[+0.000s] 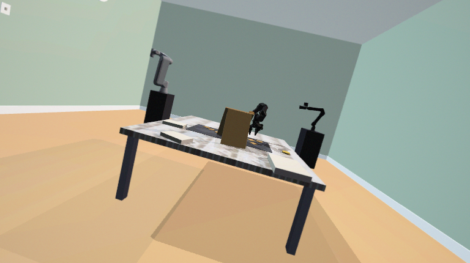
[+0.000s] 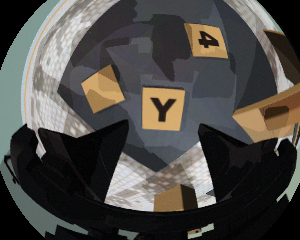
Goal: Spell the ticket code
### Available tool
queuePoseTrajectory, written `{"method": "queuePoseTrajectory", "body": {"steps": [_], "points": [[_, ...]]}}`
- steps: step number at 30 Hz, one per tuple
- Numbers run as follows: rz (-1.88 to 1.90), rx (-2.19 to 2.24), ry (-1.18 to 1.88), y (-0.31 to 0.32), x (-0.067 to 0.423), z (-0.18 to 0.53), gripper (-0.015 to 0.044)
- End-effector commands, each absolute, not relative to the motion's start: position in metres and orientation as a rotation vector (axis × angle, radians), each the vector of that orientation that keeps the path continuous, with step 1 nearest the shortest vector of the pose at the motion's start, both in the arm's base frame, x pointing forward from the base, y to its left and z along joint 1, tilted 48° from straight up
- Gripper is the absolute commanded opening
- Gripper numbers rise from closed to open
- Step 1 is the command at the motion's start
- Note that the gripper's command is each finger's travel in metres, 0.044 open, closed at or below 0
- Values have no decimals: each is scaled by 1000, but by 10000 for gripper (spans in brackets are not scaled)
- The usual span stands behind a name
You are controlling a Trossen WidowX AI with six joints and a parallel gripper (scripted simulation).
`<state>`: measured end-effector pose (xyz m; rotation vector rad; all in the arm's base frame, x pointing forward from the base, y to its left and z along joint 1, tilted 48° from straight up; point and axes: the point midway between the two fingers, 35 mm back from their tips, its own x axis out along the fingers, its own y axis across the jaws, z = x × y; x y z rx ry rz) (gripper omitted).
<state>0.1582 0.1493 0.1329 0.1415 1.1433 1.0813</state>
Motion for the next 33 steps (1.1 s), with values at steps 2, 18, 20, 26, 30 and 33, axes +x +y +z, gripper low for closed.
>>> {"method": "queuePoseTrajectory", "body": {"steps": [2, 18, 20, 26, 30, 33], "points": [[1076, 140, 1153, 156, 157, 124, 340], [1078, 143, 1150, 174, 157, 111, 340], [1078, 143, 1150, 174, 157, 111, 340], [1078, 143, 1151, 175, 157, 110, 340], [1078, 143, 1151, 180, 157, 106, 340], [1078, 143, 1150, 183, 157, 103, 340]]}}
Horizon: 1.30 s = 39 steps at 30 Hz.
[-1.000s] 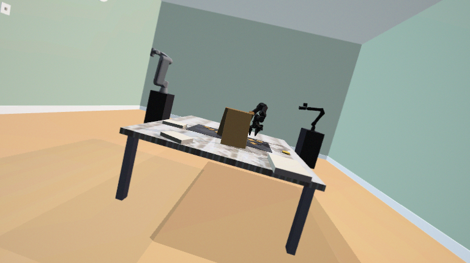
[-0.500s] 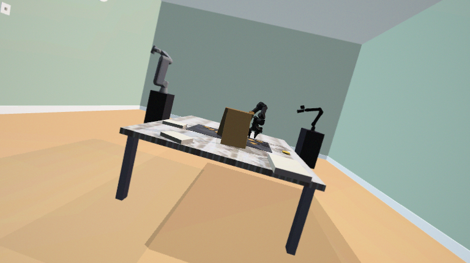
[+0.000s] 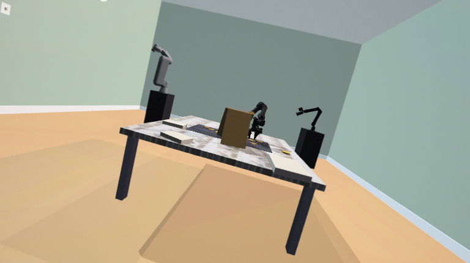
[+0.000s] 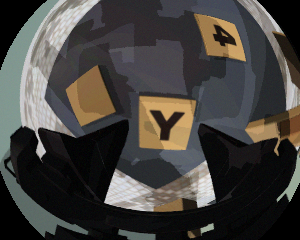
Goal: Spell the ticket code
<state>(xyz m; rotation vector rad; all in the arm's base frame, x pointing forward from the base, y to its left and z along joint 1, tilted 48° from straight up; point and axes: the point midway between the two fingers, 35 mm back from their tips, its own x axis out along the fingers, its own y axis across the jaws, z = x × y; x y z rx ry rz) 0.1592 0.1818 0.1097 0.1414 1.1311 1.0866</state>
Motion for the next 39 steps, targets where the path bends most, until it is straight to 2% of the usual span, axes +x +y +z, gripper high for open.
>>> {"method": "queuePoseTrajectory", "body": {"steps": [1, 39], "points": [[1078, 144, 1150, 185, 157, 102, 340], [1079, 144, 1150, 188, 157, 99, 340]]}}
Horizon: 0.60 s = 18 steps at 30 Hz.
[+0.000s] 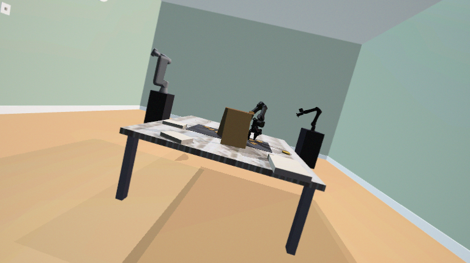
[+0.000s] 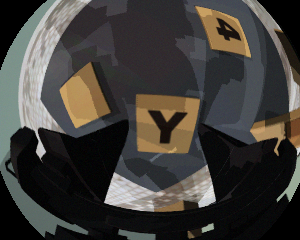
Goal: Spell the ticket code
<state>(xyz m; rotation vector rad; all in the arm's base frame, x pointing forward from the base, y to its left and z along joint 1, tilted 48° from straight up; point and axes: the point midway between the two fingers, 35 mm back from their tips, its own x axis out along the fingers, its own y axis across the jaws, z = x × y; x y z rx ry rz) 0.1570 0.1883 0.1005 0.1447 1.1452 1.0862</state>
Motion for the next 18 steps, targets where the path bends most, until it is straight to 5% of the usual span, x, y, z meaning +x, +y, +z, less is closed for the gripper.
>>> {"method": "queuePoseTrajectory", "body": {"steps": [1, 18], "points": [[1079, 144, 1150, 188, 157, 99, 340], [1079, 144, 1150, 188, 157, 99, 260]]}}
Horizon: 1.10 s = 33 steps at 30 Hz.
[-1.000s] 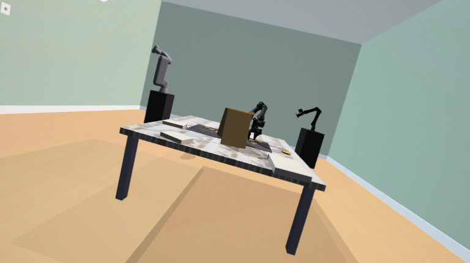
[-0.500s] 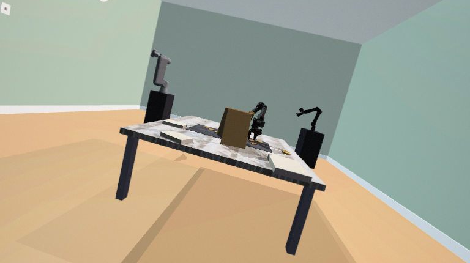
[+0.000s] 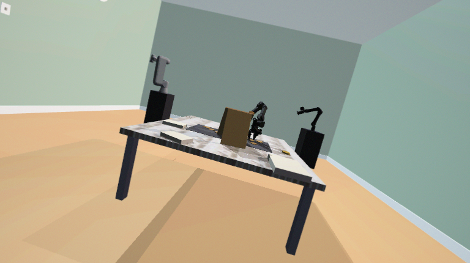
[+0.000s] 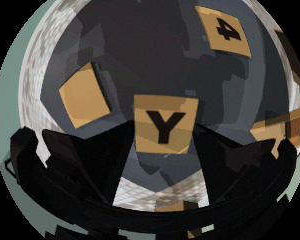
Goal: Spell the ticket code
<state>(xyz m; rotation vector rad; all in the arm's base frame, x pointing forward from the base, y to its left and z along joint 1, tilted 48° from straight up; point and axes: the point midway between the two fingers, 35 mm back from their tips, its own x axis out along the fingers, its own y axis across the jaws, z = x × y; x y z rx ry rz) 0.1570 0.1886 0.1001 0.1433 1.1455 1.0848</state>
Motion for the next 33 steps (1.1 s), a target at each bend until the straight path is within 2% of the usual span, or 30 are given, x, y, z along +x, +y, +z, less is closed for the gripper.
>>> {"method": "queuePoseTrajectory", "body": {"steps": [1, 3, 12, 33], "points": [[1079, 144, 1150, 189, 156, 99, 253], [1079, 144, 1150, 189, 156, 99, 240], [1078, 144, 1150, 183, 156, 102, 4], [1077, 143, 1151, 167, 156, 105, 0]]}}
